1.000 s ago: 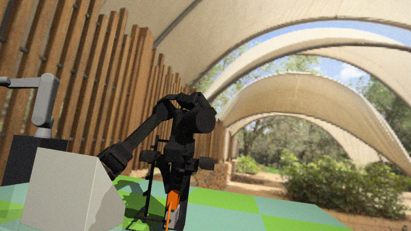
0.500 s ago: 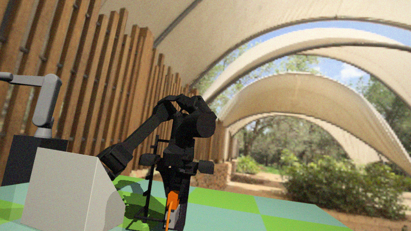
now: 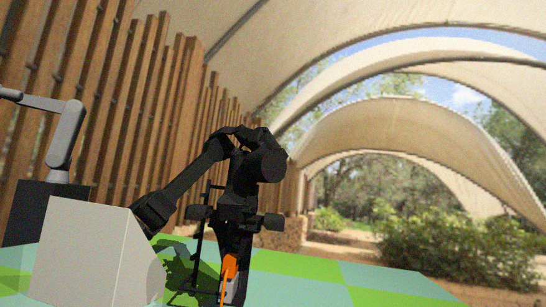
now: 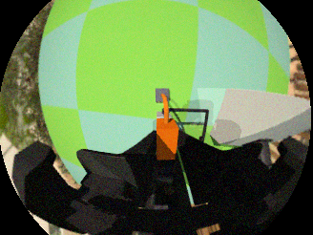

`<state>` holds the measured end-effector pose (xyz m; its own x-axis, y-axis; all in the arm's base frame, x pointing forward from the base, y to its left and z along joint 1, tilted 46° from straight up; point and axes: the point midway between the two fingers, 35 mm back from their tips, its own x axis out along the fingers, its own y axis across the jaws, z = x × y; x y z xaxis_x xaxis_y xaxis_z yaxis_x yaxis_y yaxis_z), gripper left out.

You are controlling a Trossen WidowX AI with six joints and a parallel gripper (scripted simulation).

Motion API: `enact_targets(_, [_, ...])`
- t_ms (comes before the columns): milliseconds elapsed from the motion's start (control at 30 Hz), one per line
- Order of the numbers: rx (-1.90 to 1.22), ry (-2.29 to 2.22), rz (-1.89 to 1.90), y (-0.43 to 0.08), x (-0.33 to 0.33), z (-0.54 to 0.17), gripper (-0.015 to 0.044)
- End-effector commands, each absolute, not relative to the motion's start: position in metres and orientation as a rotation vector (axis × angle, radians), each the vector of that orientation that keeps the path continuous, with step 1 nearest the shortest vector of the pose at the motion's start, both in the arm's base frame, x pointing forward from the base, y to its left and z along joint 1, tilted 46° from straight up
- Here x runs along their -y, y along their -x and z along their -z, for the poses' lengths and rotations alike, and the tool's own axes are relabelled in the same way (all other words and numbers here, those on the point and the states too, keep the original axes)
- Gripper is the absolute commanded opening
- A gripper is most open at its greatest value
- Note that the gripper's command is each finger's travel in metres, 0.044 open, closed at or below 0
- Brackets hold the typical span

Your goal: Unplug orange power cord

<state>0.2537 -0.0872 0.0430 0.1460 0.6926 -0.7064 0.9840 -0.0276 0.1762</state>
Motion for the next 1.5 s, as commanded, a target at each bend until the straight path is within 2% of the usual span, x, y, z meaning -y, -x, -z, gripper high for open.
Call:
enact_targets(0, [-1.606,-1.783,0.582,-0.255,0.093,-0.039,0.0])
enact_targets(1033, [-1.6,-1.784,0.583,-0.259,0.132,-0.01,0.0])
enact_targets(1067, [-1.622,-1.77,0.569,-0.259,0.117,-0.015,0.0026])
enact_targets(1233, [-1.622,-1.77,0.569,-0.259,0.117,-0.015,0.0158])
enact_targets(1467, [-1.622,-1.77,0.569,-0.259,0.117,-0.015,0.016])
